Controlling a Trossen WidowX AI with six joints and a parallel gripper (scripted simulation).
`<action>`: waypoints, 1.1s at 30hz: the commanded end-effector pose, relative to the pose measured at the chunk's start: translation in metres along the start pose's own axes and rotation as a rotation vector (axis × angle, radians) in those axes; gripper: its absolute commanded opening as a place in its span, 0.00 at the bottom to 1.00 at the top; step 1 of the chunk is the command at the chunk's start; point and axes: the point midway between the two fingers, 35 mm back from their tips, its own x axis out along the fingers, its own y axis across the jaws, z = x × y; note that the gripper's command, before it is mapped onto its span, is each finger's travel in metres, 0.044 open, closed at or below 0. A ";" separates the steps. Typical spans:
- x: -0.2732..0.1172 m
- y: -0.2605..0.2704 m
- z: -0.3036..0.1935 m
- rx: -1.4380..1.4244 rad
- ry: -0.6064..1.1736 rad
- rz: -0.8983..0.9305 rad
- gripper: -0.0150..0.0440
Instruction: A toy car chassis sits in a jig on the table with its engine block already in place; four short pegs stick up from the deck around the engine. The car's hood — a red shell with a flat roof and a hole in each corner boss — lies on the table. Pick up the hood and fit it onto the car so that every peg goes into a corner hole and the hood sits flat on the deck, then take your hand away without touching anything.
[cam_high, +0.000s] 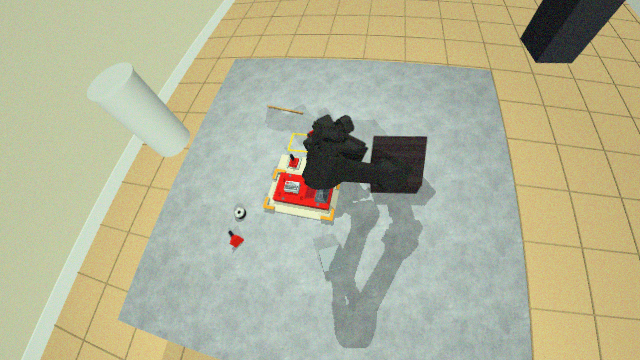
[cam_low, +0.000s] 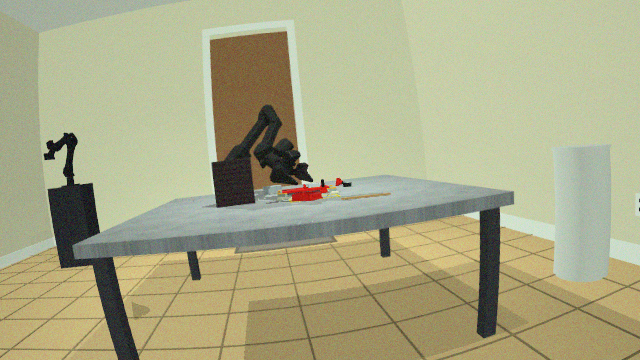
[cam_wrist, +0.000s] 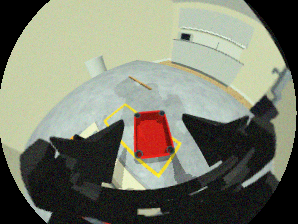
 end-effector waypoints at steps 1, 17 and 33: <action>0.002 0.000 0.000 0.006 -0.007 -0.001 1.00; 0.008 0.001 -0.009 0.006 -0.009 0.001 1.00; 0.014 0.002 -0.019 0.006 -0.011 0.004 1.00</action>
